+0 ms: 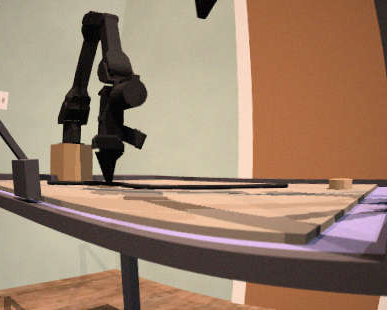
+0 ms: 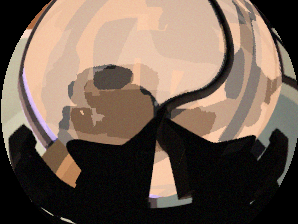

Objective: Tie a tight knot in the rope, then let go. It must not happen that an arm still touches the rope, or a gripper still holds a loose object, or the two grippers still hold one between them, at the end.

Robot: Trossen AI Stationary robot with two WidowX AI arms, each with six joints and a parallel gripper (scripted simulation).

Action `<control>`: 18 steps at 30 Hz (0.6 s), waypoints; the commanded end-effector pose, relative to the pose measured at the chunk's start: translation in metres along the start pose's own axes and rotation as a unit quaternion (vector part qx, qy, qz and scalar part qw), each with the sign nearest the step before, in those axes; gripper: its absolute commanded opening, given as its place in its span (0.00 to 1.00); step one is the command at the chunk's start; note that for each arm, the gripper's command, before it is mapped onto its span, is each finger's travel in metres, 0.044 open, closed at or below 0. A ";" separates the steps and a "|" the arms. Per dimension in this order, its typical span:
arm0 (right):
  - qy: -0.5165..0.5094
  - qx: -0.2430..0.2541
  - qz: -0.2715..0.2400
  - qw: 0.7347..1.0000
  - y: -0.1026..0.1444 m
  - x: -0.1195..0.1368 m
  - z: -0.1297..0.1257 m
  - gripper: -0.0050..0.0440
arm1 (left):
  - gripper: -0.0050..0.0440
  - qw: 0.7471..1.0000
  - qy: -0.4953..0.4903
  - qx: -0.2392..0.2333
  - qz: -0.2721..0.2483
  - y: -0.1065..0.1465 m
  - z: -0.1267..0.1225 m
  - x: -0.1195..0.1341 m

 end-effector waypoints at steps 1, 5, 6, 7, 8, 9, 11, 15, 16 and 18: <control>-0.002 0.002 -0.011 1.000 0.007 0.000 0.000 0.28 | 0.16 1.000 -0.001 0.010 -0.006 0.005 0.001 -0.006; -0.002 0.002 -0.011 1.000 0.007 0.000 0.000 0.28 | 0.16 1.000 -0.001 0.009 -0.007 0.005 0.009 -0.014; -0.002 0.002 -0.011 1.000 0.007 0.000 0.000 0.28 | 0.16 1.000 -0.001 0.009 -0.007 0.005 0.010 -0.016; -0.002 0.002 -0.011 1.000 0.007 0.000 0.000 0.28 | 0.16 1.000 -0.001 0.009 -0.007 0.005 0.011 -0.017; -0.002 0.002 -0.011 1.000 0.007 0.000 0.000 0.28 | 0.16 1.000 -0.001 0.009 -0.007 0.005 0.012 -0.017; -0.002 0.002 -0.011 1.000 0.007 0.000 0.000 0.28 | 0.16 1.000 -0.001 0.009 -0.007 0.005 0.012 -0.017; -0.002 0.002 -0.011 1.000 0.007 0.000 0.000 0.28 | 0.16 1.000 -0.001 0.009 -0.007 0.005 0.013 -0.019; -0.002 0.002 -0.011 1.000 0.007 0.000 0.000 0.28 | 0.16 1.000 -0.001 0.009 -0.007 0.005 0.013 -0.022; -0.002 0.002 -0.011 1.000 0.007 0.000 0.000 0.28 | 0.16 1.000 -0.001 0.009 -0.007 0.005 0.014 -0.024; -0.002 0.002 -0.011 1.000 0.007 0.000 0.000 0.28 | 0.16 1.000 -0.001 0.009 -0.007 0.005 0.015 -0.030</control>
Point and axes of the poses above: on each arm, the point midway between the two fingers, 35 mm back from their tips, its own y axis back along the fingers, its own z axis across the jaws, x = y × z, the point moved 2 cm from there along y, back along the fingers, and after that the axes turned 3 degrees about y, right-handed, at the moved point
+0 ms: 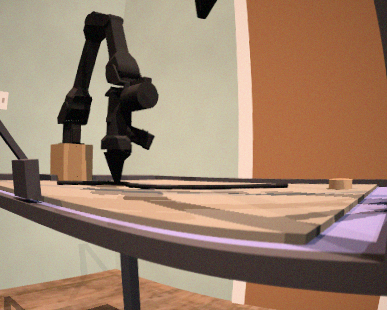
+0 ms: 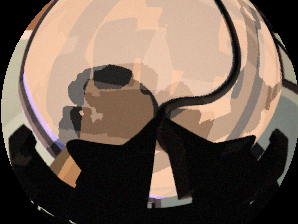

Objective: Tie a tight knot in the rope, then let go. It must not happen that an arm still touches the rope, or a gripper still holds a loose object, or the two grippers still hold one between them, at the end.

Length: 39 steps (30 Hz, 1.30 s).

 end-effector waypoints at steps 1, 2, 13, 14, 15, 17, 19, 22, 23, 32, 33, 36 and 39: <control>-0.002 0.002 -0.011 1.000 0.007 0.000 0.000 0.28 | 0.16 1.000 0.001 0.009 -0.008 0.005 -0.001 -0.014; -0.002 0.002 -0.011 1.000 0.007 0.000 0.000 0.28 | 0.16 1.000 0.001 0.009 -0.008 0.005 0.000 -0.016; -0.002 0.002 -0.011 1.000 0.007 0.000 0.000 0.28 | 0.16 1.000 0.001 0.009 -0.008 0.005 0.003 -0.028; -0.002 0.002 -0.011 1.000 0.007 0.000 0.000 0.28 | 0.16 1.000 0.001 0.009 -0.008 0.005 0.004 -0.031; -0.002 0.002 -0.011 1.000 0.007 0.000 0.000 0.28 | 0.16 1.000 0.001 0.009 -0.008 0.005 0.004 -0.034; -0.002 0.002 -0.011 1.000 0.007 0.000 0.000 0.28 | 0.16 1.000 0.001 0.009 -0.008 0.005 0.005 -0.037; -0.002 0.002 -0.011 1.000 0.007 0.000 0.000 0.28 | 0.16 1.000 0.001 0.009 -0.008 0.006 0.006 -0.038; -0.002 0.002 -0.011 1.000 0.007 0.000 0.000 0.28 | 0.16 1.000 0.001 0.009 -0.008 0.006 0.006 -0.041; -0.002 0.002 -0.011 1.000 0.007 0.000 0.000 0.28 | 0.16 1.000 0.001 0.009 -0.009 0.006 0.007 -0.043; -0.002 0.002 -0.011 1.000 0.007 0.000 0.000 0.28 | 0.16 1.000 0.001 0.009 -0.009 0.006 0.011 -0.058; -0.002 0.002 -0.011 1.000 0.007 0.000 0.000 0.28 | 0.16 1.000 0.001 0.009 -0.009 0.006 0.011 -0.058; -0.002 0.002 -0.011 1.000 0.007 0.000 0.000 0.28 | 0.16 1.000 0.001 0.009 -0.009 0.006 0.010 -0.060; -0.002 0.002 -0.011 1.000 0.007 0.000 0.000 0.28 | 0.16 1.000 0.001 0.009 -0.009 0.006 0.008 -0.068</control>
Point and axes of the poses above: on each arm, the point midway between the two fingers, 35 mm back from their tips, its own y axis back along the fingers, its own z axis across the jaws, x = y × z, the point moved 2 cm from there along y, back along the fingers, and after that the axes turned 3 degrees about y, right-handed, at the moved point
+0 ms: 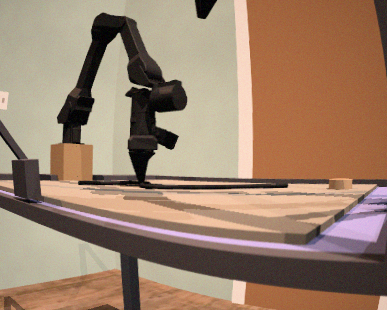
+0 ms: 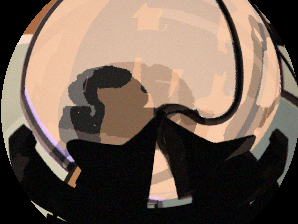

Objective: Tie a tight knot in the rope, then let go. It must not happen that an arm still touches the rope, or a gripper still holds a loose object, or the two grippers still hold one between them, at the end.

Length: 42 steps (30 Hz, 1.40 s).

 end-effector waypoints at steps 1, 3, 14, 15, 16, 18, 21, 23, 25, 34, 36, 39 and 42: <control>-0.002 0.002 -0.011 1.000 0.007 0.000 0.000 0.28 | 0.16 1.000 0.000 0.007 -0.008 0.004 -0.006 -0.017; -0.002 0.002 -0.011 1.000 0.007 0.000 0.000 0.28 | 0.16 1.000 0.000 0.007 -0.008 0.004 -0.007 -0.023; -0.002 0.002 -0.011 1.000 0.007 0.000 0.000 0.28 | 0.16 1.000 0.000 0.007 -0.009 0.005 -0.010 -0.035; -0.002 0.002 -0.011 1.000 0.007 0.000 0.000 0.28 | 0.16 1.000 0.000 0.007 -0.009 0.005 -0.011 -0.038; -0.002 0.002 -0.011 1.000 0.007 0.000 0.000 0.28 | 0.16 1.000 0.000 0.007 -0.009 0.005 -0.012 -0.042; -0.002 0.002 -0.011 1.000 0.007 0.000 0.000 0.28 | 0.16 1.000 0.000 0.007 -0.009 0.005 -0.013 -0.047; -0.002 0.002 -0.011 1.000 0.007 0.000 0.000 0.28 | 0.16 1.000 0.000 0.007 -0.009 0.005 -0.014 -0.052; -0.002 0.002 -0.011 1.000 0.007 0.000 0.000 0.28 | 0.16 1.000 0.000 0.007 -0.009 0.005 -0.014 -0.052; -0.002 0.002 -0.011 1.000 0.007 0.000 0.000 0.28 | 0.16 1.000 0.000 0.007 -0.009 0.005 -0.014 -0.052; -0.002 0.002 -0.011 1.000 0.007 0.000 0.000 0.28 | 0.16 1.000 0.000 0.007 -0.010 0.006 -0.028 -0.070; -0.002 0.002 -0.011 1.000 0.007 0.000 0.000 0.28 | 0.16 1.000 0.000 0.007 -0.010 0.006 -0.029 -0.072; -0.002 0.002 -0.011 1.000 0.007 0.000 0.000 0.28 | 0.16 1.000 0.000 0.007 -0.010 0.006 -0.030 -0.073; -0.002 0.002 -0.011 1.000 0.007 0.000 0.000 0.28 | 0.16 1.000 0.000 0.007 -0.010 0.006 -0.031 -0.074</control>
Point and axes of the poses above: on each arm, the point midway between the two fingers, 35 mm back from their tips, its own y axis back along the fingers, its own z axis across the jaws, x = y × z, the point moved 2 cm from there along y, back along the fingers, and after that the axes turned 3 degrees about y, right-handed, at the moved point
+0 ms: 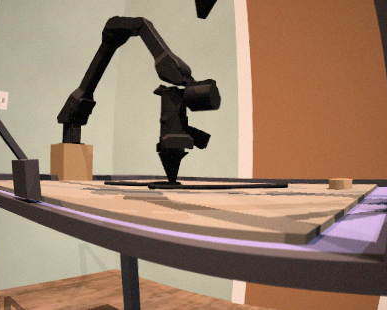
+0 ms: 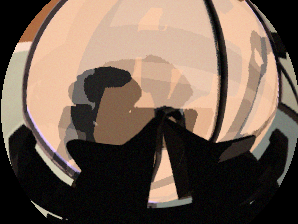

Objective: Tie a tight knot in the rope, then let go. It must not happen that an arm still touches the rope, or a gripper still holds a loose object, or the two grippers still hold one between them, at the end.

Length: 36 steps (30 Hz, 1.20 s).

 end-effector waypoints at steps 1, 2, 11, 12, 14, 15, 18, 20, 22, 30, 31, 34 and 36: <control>-0.002 0.002 -0.011 1.000 0.007 0.000 0.000 0.28 | 0.16 1.000 -0.002 0.006 -0.008 0.005 -0.007 -0.009; -0.002 0.002 -0.011 1.000 0.007 0.000 0.000 0.28 | 0.16 1.000 -0.002 0.006 -0.008 0.005 -0.009 -0.011; -0.002 0.002 -0.011 1.000 0.007 0.000 0.000 0.28 | 0.21 1.000 -0.002 0.006 -0.009 0.006 -0.020 -0.025; -0.002 0.002 -0.011 1.000 0.007 0.000 0.000 0.28 | 0.26 1.000 -0.002 0.006 -0.009 0.006 -0.020 -0.025; -0.002 0.002 -0.011 1.000 0.007 0.000 0.000 0.28 | 0.36 1.000 -0.002 0.006 -0.009 0.006 -0.020 -0.025; -0.002 0.002 -0.011 1.000 0.007 0.000 0.000 0.28 | 0.36 1.000 -0.002 0.006 -0.009 0.006 -0.020 -0.025; -0.002 0.002 -0.011 1.000 0.007 0.000 0.000 0.28 | 0.46 1.000 -0.002 0.006 -0.009 0.006 -0.020 -0.025; -0.002 0.002 -0.011 1.000 0.007 0.000 0.000 0.28 | 0.56 1.000 -0.002 0.006 -0.009 0.006 -0.020 -0.025; -0.002 0.002 -0.011 1.000 0.007 0.000 0.000 0.28 | 0.65 1.000 -0.002 0.006 -0.009 0.006 -0.020 -0.025; -0.002 0.002 -0.011 1.000 0.007 0.000 0.000 0.28 | 0.56 1.000 -0.002 0.006 -0.009 0.023 -0.020 -0.025; -0.002 0.002 -0.011 1.000 0.007 0.000 0.000 0.28 | 0.51 1.000 -0.002 0.006 -0.009 0.027 -0.020 -0.025; -0.002 0.002 -0.011 1.000 0.007 0.000 0.000 0.28 | 0.46 1.000 -0.002 0.006 -0.009 0.030 -0.019 -0.025; -0.002 0.002 -0.011 1.000 0.007 0.000 0.000 0.28 | 0.36 1.000 -0.002 0.006 -0.009 0.031 -0.019 -0.025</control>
Point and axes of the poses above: on each arm, the point midway between the two fingers, 35 mm back from their tips, its own y axis back along the fingers, its own z axis across the jaws, x = y × z, the point moved 2 cm from there along y, back along the fingers, and after that the axes turned 3 degrees about y, right-handed, at the moved point
